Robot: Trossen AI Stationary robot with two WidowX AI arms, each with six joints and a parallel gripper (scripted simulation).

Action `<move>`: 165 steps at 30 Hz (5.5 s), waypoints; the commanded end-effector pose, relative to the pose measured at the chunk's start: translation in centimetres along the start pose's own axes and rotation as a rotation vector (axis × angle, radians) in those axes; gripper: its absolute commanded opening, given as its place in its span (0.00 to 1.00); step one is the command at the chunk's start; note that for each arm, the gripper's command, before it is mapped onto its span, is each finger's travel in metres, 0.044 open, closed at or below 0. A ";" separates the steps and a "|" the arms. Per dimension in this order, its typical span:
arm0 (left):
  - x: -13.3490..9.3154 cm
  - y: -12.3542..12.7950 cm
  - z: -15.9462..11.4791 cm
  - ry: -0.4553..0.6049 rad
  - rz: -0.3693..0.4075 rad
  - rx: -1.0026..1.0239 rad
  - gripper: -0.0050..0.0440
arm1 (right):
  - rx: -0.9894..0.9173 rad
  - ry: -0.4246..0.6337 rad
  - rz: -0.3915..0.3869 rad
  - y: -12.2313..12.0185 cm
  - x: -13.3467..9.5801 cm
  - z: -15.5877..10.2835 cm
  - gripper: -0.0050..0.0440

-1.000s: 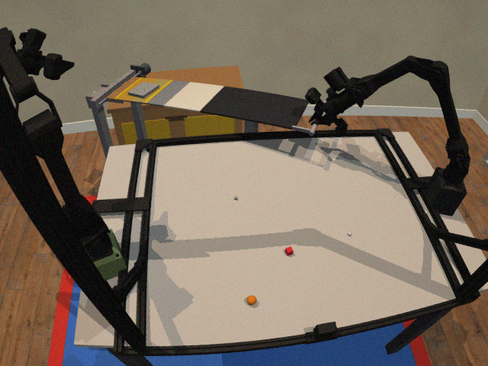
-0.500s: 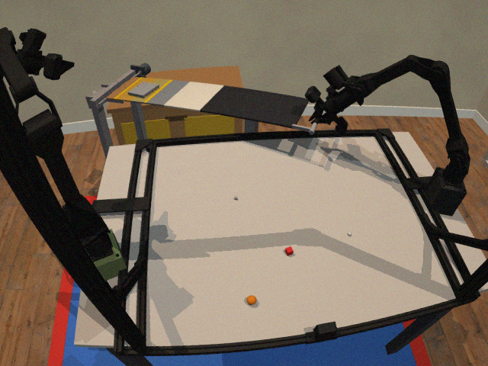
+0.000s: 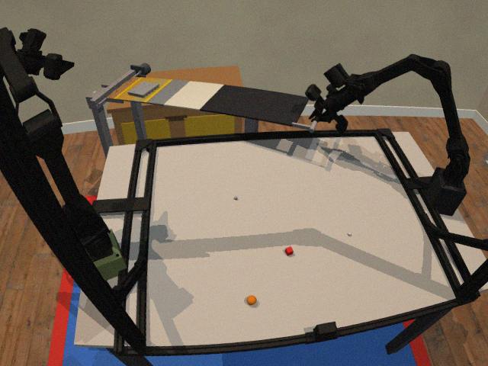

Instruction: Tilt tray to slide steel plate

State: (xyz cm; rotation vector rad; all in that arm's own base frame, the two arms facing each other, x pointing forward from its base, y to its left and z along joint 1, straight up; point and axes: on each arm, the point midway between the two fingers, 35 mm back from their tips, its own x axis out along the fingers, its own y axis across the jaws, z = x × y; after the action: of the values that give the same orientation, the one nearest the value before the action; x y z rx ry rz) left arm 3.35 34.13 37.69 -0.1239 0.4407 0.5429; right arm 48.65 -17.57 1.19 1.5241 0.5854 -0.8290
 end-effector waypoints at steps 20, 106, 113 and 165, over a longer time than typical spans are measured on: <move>0.0 0.0 0.0 -0.001 -0.002 0.000 1.00 | 0.002 -0.001 0.002 0.9 -1.9 0.1 0.10; 0.0 0.0 0.0 -0.001 -0.002 0.000 1.00 | 0.002 -0.001 0.030 1.1 -2.1 0.1 0.10; 0.0 0.0 0.0 -0.001 -0.002 0.000 1.00 | 0.002 -0.001 -0.025 -3.1 2.3 0.1 0.10; 0.0 0.0 0.0 -0.001 -0.002 0.000 1.00 | 0.002 -0.001 -0.002 0.7 -1.6 0.1 0.10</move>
State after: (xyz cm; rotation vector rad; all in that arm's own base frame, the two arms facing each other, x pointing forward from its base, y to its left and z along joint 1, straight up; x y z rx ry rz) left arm 3.35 34.13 37.69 -0.1238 0.4406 0.5428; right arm 48.79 -17.59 2.01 1.5245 0.5768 -0.8240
